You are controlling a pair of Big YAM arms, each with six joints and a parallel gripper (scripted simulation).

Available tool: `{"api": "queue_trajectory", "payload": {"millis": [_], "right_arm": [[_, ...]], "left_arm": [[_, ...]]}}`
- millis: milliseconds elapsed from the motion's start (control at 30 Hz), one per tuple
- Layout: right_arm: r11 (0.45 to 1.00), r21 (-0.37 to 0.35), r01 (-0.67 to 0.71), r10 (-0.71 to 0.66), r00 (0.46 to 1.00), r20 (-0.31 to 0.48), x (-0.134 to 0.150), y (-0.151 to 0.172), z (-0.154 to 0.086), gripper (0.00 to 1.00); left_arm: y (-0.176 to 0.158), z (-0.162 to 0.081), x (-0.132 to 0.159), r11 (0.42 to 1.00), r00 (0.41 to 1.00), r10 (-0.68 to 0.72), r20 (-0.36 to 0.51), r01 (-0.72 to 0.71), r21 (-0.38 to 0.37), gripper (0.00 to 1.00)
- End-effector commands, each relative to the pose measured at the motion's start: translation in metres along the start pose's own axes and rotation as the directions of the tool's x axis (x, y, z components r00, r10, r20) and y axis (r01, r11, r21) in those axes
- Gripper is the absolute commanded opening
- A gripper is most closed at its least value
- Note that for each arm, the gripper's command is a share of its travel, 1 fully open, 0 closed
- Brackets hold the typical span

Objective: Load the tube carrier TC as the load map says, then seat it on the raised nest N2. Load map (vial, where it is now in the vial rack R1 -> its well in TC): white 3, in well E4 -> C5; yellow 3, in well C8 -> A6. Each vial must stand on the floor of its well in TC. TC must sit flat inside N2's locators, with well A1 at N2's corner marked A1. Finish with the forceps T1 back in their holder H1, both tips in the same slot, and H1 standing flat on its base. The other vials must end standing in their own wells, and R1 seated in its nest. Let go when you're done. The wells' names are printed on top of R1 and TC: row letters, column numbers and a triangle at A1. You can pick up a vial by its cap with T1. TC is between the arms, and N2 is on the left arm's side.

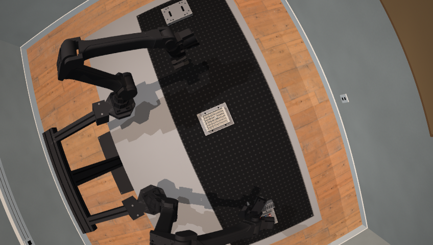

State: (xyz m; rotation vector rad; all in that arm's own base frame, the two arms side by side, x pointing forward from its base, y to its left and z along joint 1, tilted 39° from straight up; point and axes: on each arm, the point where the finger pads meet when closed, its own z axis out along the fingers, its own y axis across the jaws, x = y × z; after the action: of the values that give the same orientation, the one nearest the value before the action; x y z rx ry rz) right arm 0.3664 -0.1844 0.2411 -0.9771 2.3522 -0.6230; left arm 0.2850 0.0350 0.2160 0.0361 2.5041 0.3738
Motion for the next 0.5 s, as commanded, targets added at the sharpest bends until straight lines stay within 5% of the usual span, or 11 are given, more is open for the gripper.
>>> {"api": "queue_trajectory", "payload": {"millis": [0, 467], "right_arm": [[1.000, 0.006, 0.023, -0.023, 1.000, -0.007, 0.007, -0.023, -0.004, 0.07], [1.000, 0.004, 0.024, -0.024, 1.000, -0.008, 0.042, -0.058, -0.007, 0.07]], "left_arm": [[0.002, -0.008, -0.012, 1.000, 1.000, 0.007, 0.028, -0.007, 0.002, 1.00], [0.002, -0.008, -0.012, 1.000, 1.000, 0.007, 0.028, -0.007, 0.002, 1.00]]}}
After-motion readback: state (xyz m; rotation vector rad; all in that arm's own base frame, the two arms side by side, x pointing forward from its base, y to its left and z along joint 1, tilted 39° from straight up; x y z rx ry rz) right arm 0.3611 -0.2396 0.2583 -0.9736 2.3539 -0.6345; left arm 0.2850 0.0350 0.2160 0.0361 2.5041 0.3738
